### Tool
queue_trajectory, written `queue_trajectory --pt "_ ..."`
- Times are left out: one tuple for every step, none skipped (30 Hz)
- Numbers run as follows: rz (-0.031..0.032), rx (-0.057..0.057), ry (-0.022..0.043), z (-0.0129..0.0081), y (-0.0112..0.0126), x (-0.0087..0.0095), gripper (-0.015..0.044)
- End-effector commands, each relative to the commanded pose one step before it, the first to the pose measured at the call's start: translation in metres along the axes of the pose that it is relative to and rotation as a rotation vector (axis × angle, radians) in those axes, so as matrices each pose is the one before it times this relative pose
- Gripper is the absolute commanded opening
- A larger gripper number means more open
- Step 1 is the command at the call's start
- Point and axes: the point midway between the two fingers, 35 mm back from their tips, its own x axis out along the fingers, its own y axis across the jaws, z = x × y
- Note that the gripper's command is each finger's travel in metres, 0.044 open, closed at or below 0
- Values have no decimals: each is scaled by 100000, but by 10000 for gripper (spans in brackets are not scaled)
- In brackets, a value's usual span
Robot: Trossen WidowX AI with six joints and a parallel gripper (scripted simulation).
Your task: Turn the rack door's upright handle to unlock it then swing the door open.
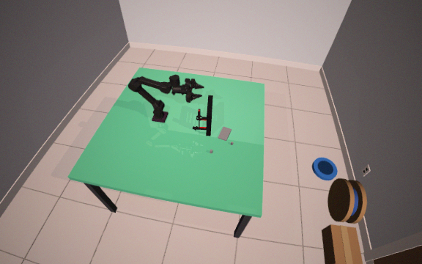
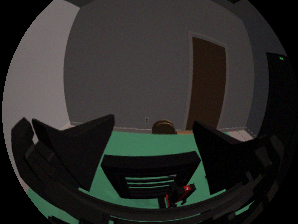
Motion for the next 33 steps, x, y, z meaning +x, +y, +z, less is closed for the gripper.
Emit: queue_trajectory --pt "-46 -73 308 -13 -15 40 374" --pt "-136 -217 923 -39 -44 120 348" --pt "-222 -359 1539 -65 -74 198 321" --pt "-262 -430 1870 -78 -90 236 295" --pt "-254 -423 1872 -77 -91 231 287" --pt "-245 -417 1873 -76 -91 226 287" --pt "-236 -411 1874 -75 -91 221 287" --pt "-228 -404 1875 -74 -91 216 287" --pt "-219 -398 1876 -73 -92 211 287" --pt "-210 -391 1877 -72 -92 206 287" --pt "-201 -385 1877 -72 -92 201 287" --pt "-191 -378 1879 -71 -92 196 287" --pt "-182 -372 1880 -71 -93 191 287" --pt "-173 -366 1881 -70 -93 186 287" --pt "-163 -359 1881 -70 -93 181 287" --pt "-153 -353 1882 -70 -93 177 287" --pt "-144 -347 1883 -70 -93 172 287" --pt "-134 -340 1883 -70 -93 167 287" --pt "-124 -334 1884 -70 -93 162 287" --pt "-114 -328 1884 -71 -93 157 287" --pt "-74 -289 1907 -79 -93 159 287" --pt "-64 -282 1907 -79 -93 155 287" --pt "-54 -274 1907 -80 -93 150 287" --pt "-43 -267 1907 -80 -93 146 287" --pt "-33 -260 1907 -81 -93 141 287" --pt "-23 -252 1907 -81 -93 136 287" --pt "-12 -245 1906 -82 -93 132 287" --pt "-2 -237 1906 -83 -93 127 287" --pt "9 -230 1906 -83 -93 123 287" --pt "20 -223 1905 -84 -92 119 287" --pt "-9 -259 1879 -77 -92 104 287" --pt "3 -254 1879 -78 -92 100 287" --pt "14 -248 1879 -80 -92 96 287"
